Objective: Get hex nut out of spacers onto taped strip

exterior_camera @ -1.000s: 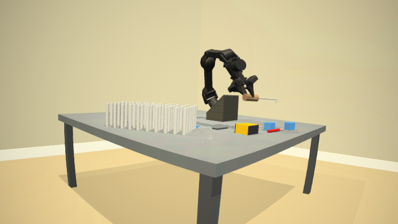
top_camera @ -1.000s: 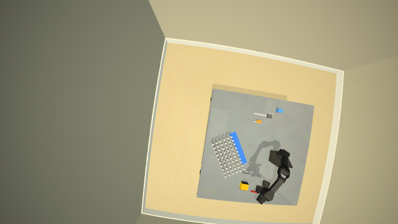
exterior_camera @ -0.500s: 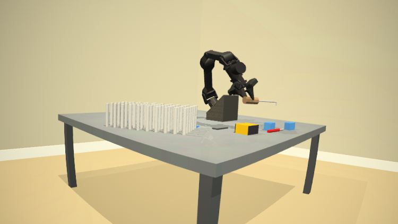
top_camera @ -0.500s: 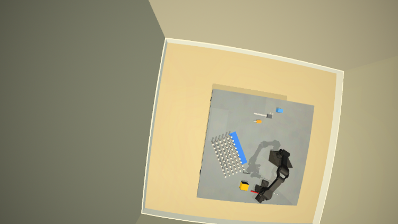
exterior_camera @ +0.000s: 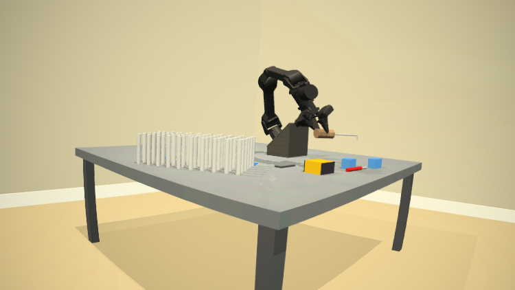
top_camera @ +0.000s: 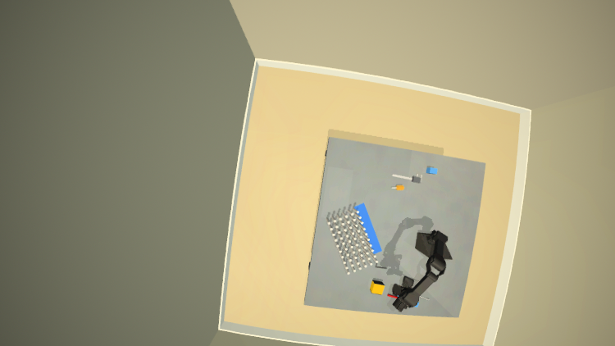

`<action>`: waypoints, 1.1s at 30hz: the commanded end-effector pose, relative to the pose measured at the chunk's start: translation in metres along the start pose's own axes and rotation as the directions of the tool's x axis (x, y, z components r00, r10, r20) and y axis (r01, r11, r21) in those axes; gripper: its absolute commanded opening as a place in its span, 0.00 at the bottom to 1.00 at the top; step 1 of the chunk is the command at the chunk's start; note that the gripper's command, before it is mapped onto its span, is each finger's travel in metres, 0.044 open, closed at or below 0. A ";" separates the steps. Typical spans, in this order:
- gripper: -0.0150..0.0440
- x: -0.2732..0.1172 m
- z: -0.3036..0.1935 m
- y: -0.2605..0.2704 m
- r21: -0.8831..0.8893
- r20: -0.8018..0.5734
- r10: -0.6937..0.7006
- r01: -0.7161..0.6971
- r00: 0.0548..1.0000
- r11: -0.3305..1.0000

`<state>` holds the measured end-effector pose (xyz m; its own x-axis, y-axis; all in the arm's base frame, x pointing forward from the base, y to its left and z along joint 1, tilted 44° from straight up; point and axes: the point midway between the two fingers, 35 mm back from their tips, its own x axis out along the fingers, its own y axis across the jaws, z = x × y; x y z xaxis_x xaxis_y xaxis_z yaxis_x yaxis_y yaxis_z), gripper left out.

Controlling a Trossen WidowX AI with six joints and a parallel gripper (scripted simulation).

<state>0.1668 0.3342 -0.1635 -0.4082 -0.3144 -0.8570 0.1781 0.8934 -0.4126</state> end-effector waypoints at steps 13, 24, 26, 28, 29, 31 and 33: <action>0.25 0.013 0.009 -0.004 -0.005 -0.001 -0.001 0.001 1.000 1.000; 0.25 0.021 0.015 -0.007 -0.005 -0.001 -0.001 0.001 1.000 1.000; 0.25 0.023 0.016 -0.007 -0.005 -0.001 -0.001 0.001 1.000 1.000; 0.25 0.024 0.017 -0.008 -0.005 -0.001 -0.001 0.001 1.000 1.000; 0.25 0.025 0.017 -0.008 -0.005 -0.001 -0.001 0.001 1.000 1.000; 0.25 0.026 0.018 -0.008 -0.005 -0.001 -0.001 0.001 1.000 1.000; 0.25 0.028 0.019 -0.009 -0.005 0.000 -0.001 0.001 1.000 1.000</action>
<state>0.1716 0.3135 -0.1874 -0.4071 -0.3149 -0.8574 0.1787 0.8931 -0.4129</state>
